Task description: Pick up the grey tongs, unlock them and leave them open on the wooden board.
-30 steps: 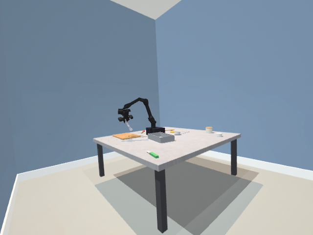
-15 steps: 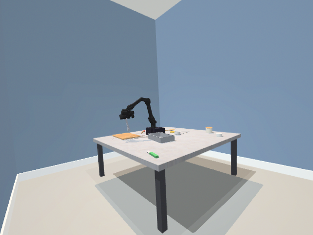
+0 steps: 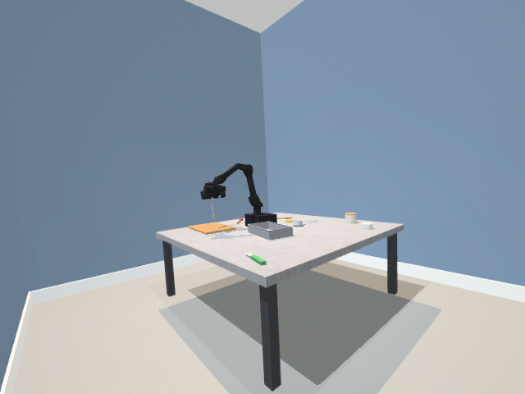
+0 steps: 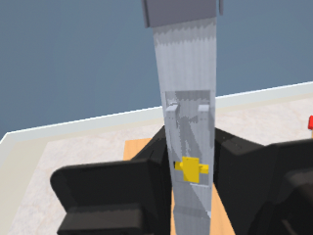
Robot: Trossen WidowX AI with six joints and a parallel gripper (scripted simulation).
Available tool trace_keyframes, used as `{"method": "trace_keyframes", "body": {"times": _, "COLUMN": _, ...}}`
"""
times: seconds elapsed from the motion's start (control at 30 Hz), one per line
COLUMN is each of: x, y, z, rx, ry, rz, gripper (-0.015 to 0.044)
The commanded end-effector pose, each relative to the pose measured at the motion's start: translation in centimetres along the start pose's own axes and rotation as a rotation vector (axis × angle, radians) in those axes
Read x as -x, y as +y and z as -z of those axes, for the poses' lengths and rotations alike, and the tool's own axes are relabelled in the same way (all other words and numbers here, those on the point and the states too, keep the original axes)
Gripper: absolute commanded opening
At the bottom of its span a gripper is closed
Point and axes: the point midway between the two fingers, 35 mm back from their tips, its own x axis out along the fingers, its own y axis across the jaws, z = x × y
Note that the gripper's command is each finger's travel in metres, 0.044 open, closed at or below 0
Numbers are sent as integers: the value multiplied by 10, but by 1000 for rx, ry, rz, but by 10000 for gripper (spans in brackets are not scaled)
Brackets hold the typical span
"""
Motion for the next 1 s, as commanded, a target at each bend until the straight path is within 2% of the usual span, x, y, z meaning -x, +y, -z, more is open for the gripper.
{"method": "trace_keyframes", "body": {"times": 0.0, "x": 0, "y": 0, "z": -2, "rx": -7, "ry": -11, "rz": 0, "gripper": -150}}
{"method": "trace_keyframes", "body": {"times": 0.7, "x": 0, "y": 0, "z": -2, "rx": -5, "ry": -7, "rz": 1, "gripper": -150}}
{"method": "trace_keyframes", "body": {"times": 0.97, "x": -18, "y": -1, "z": 11, "rx": 35, "ry": 172, "rz": 43, "gripper": -150}}
